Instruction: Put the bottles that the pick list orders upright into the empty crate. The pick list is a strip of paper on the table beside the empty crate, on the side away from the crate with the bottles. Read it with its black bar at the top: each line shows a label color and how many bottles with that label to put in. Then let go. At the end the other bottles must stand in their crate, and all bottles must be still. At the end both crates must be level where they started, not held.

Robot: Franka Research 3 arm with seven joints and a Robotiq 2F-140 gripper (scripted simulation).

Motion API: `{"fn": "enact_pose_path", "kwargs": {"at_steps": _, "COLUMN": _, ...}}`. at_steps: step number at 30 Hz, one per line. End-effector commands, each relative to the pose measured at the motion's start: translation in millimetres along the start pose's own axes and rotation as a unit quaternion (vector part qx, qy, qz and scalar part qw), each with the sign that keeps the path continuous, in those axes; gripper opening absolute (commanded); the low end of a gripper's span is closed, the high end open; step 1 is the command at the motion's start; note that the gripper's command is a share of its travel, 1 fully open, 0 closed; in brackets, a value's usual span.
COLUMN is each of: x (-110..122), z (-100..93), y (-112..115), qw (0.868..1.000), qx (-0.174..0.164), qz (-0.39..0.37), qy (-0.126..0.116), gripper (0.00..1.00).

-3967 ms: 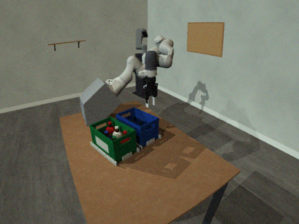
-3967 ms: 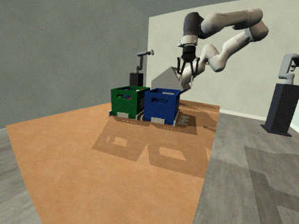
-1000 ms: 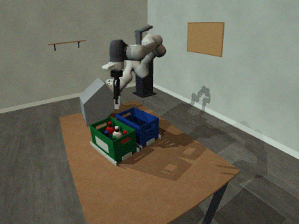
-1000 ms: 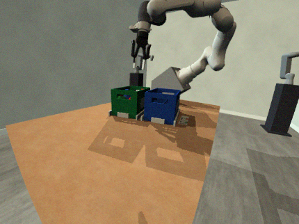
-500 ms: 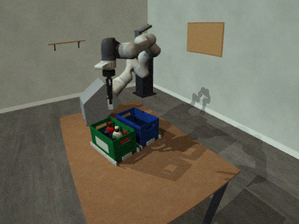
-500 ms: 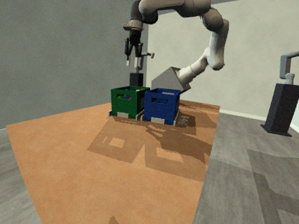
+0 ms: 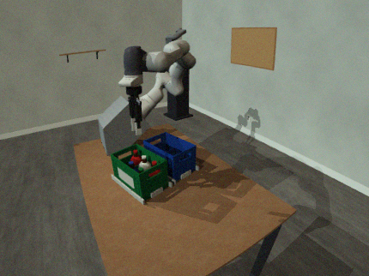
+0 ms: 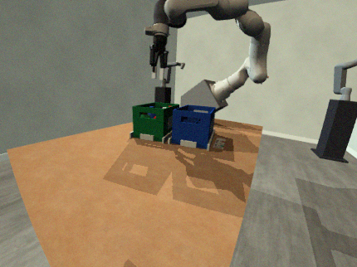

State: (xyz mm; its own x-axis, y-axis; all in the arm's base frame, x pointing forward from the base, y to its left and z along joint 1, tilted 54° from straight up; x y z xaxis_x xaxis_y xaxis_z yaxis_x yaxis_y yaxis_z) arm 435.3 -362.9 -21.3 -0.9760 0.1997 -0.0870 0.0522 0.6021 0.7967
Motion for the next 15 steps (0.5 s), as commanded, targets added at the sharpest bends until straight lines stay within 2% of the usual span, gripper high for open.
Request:
{"fn": "enact_pose_path", "kwargs": {"at_steps": 1, "x": 1.7, "z": 0.6, "y": -0.2, "qw": 0.997, "qx": -0.006, "qz": -0.078, "qy": 0.007, "gripper": 0.38}}
{"fn": "enact_pose_path", "kwargs": {"at_steps": 9, "x": 0.4, "z": 0.6, "y": -0.9, "qw": 0.989, "qx": -0.011, "qz": -0.144, "qy": 0.013, "gripper": 0.38}}
{"fn": "enact_pose_path", "kwargs": {"at_steps": 15, "x": 0.4, "z": 0.6, "y": -0.9, "qw": 0.989, "qx": -0.011, "qz": -0.144, "qy": 0.013, "gripper": 0.38}}
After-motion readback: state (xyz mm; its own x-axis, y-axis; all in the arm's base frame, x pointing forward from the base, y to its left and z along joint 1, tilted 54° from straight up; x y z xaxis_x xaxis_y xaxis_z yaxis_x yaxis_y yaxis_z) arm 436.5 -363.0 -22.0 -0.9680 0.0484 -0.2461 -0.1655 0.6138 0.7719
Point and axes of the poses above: the point where the finger pads meet when closed, its own z axis out along the fingers, its own x axis across the jaws, y = z × x, the point moved 9 cm from there along -z, back along the fingers, and after that the axes turned 4 degrees about -z, right-handed, at the moved point
